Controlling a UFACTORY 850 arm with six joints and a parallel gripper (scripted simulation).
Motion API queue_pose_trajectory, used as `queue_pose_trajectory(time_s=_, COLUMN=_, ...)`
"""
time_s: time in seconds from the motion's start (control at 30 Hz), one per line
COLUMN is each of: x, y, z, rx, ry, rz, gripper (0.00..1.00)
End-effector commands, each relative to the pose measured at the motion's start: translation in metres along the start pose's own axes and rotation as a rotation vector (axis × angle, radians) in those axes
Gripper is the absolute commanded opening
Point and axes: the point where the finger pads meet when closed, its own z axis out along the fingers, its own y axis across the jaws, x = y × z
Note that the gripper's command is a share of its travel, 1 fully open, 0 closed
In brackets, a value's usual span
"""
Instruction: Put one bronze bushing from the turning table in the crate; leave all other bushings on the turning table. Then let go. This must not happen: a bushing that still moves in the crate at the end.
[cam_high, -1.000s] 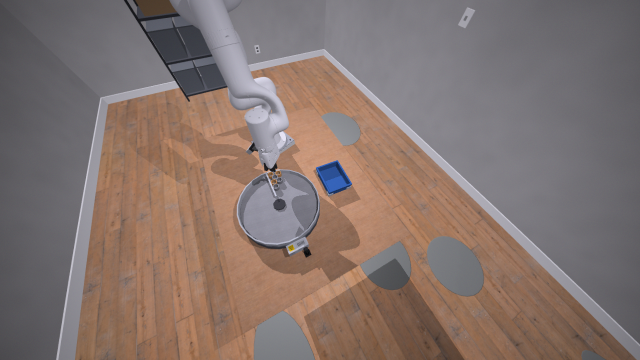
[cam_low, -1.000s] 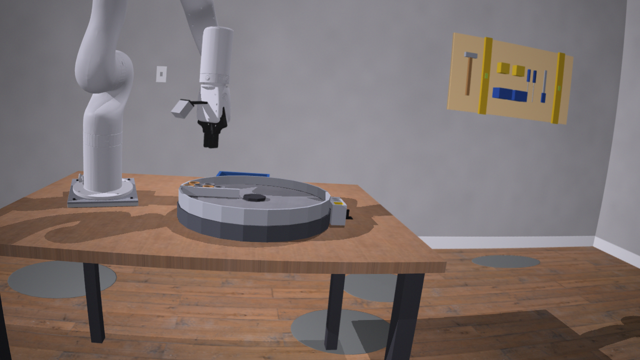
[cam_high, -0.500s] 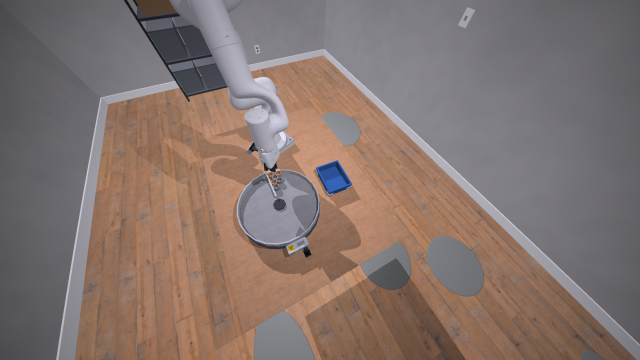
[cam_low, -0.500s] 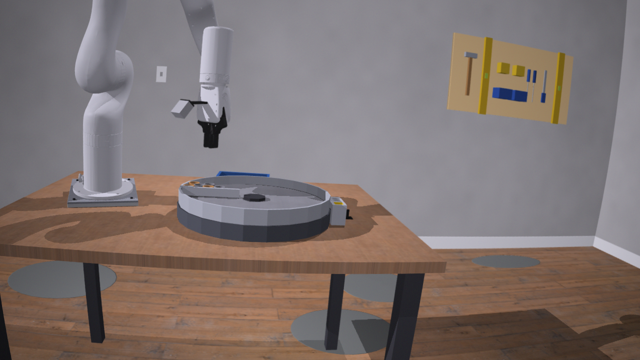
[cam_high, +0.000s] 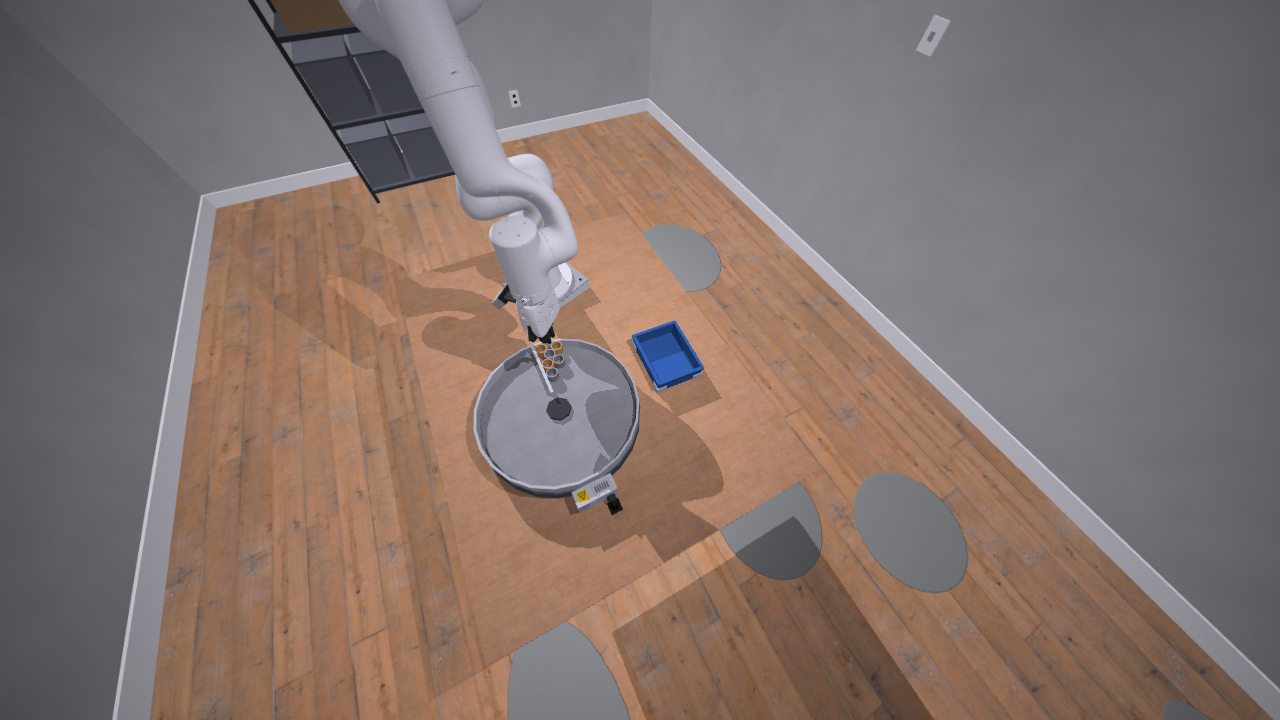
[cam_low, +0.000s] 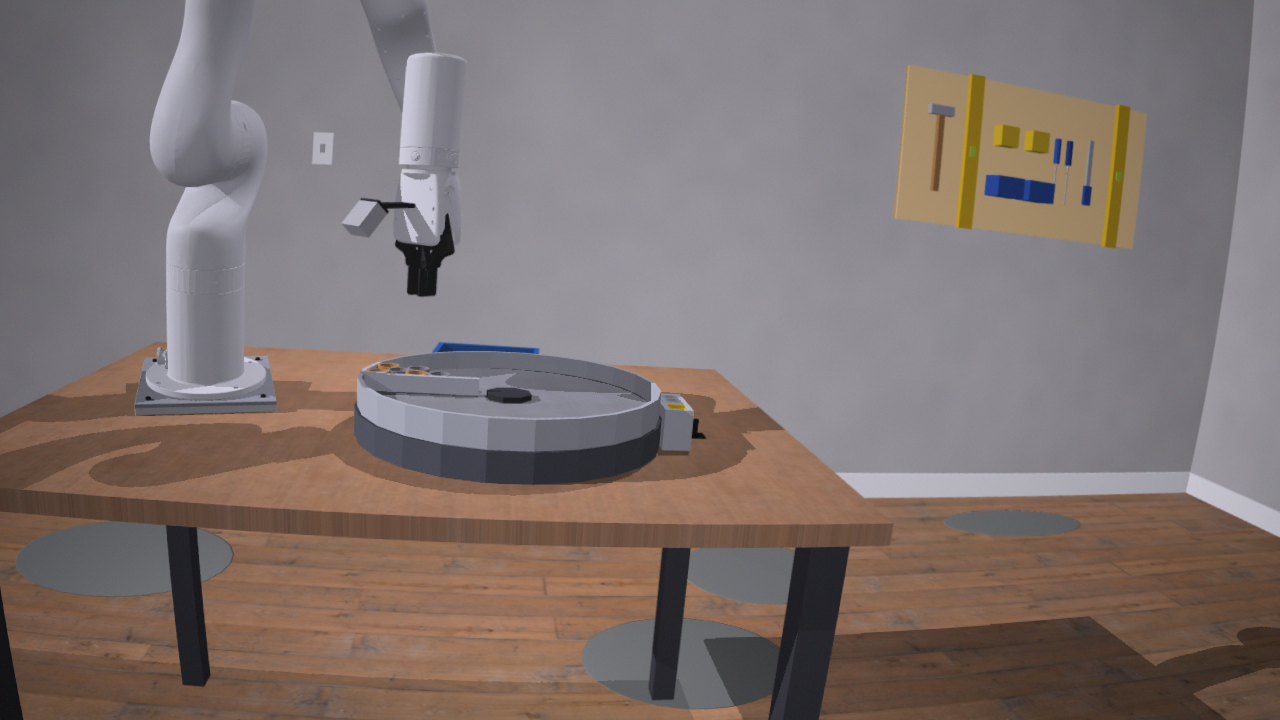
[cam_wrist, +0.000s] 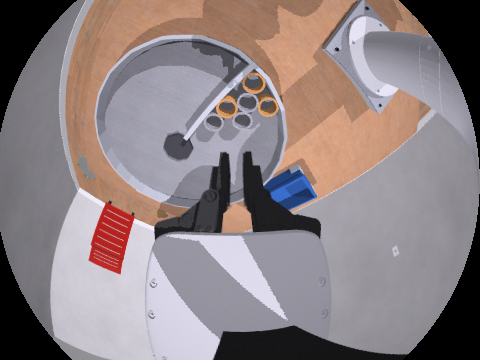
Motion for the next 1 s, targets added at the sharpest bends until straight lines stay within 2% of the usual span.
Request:
queue_pose_trajectory(time_s=0.0, x=-0.0004, y=-0.0006, z=-0.0005, rx=0.001, ry=-0.001, rz=0.000, gripper=0.13)
queue_pose_trajectory(time_s=0.2, x=-0.0004, y=-0.0006, z=-0.0005, rx=0.001, ry=-0.001, rz=0.000, gripper=0.13)
queue_pose_trajectory(time_s=0.23, x=-0.0004, y=-0.0006, z=-0.0005, rx=0.001, ry=-0.001, rz=0.000, gripper=0.10)
queue_pose_trajectory(time_s=0.97, x=-0.0006, y=0.0018, z=0.0025, rx=-0.014, ry=-0.023, rz=-0.034, gripper=0.10)
